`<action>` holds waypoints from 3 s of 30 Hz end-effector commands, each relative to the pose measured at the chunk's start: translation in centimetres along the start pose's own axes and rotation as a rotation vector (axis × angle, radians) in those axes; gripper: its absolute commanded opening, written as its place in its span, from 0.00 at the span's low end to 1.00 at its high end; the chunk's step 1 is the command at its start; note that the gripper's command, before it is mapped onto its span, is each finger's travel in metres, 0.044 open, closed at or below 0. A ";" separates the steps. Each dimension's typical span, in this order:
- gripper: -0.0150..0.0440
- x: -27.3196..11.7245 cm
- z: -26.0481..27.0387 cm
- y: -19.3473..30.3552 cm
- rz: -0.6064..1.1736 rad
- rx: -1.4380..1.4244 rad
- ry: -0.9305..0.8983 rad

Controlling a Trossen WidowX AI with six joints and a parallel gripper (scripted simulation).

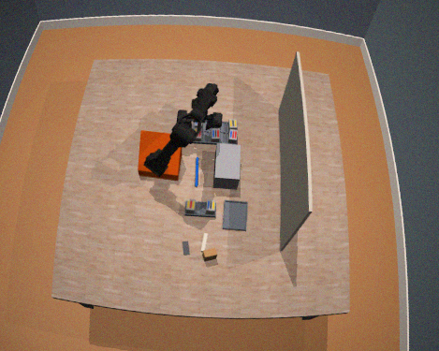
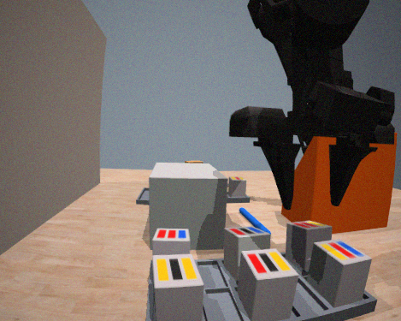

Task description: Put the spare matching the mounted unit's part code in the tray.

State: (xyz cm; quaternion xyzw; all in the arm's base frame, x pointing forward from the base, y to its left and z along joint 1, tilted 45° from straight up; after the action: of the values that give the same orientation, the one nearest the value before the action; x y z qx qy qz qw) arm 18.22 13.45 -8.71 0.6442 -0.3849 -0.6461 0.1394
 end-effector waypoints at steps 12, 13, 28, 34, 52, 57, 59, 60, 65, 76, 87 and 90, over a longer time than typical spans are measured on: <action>0.76 2.6 -0.1 0.1 0.006 -0.004 0.001; 0.76 2.8 -0.1 0.1 0.006 -0.004 0.001; 0.76 5.3 0.0 0.3 0.008 -0.003 0.001; 0.76 6.2 0.1 0.4 0.008 -0.003 0.001; 0.47 6.2 0.1 0.4 0.007 0.001 -0.001; 0.28 6.2 0.1 0.4 0.007 0.001 -0.001; 0.25 6.2 0.1 0.4 0.007 0.001 -0.001; 0.25 6.2 0.1 0.4 0.007 0.001 -0.001; 0.25 6.2 0.1 0.4 0.007 0.001 -0.001; 0.25 -1.2 0.1 0.2 0.006 -0.004 0.000; 0.25 -3.9 -0.3 0.1 -0.001 -0.006 0.004; 0.25 -5.6 -0.4 0.1 0.001 -0.006 0.002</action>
State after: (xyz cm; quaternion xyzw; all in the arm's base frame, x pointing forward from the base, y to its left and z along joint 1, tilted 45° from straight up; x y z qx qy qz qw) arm 18.99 15.86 -5.70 0.6425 -0.3842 -0.6467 0.1463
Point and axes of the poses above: the point midway between the two fingers, 35 mm back from their tips, its own x axis out along the fingers, its own z axis across the jaws, y = z × x, the point moved 3 cm from there along -x, back along the fingers, and after that the axes turned 12 degrees about x, right-handed, at the moved point
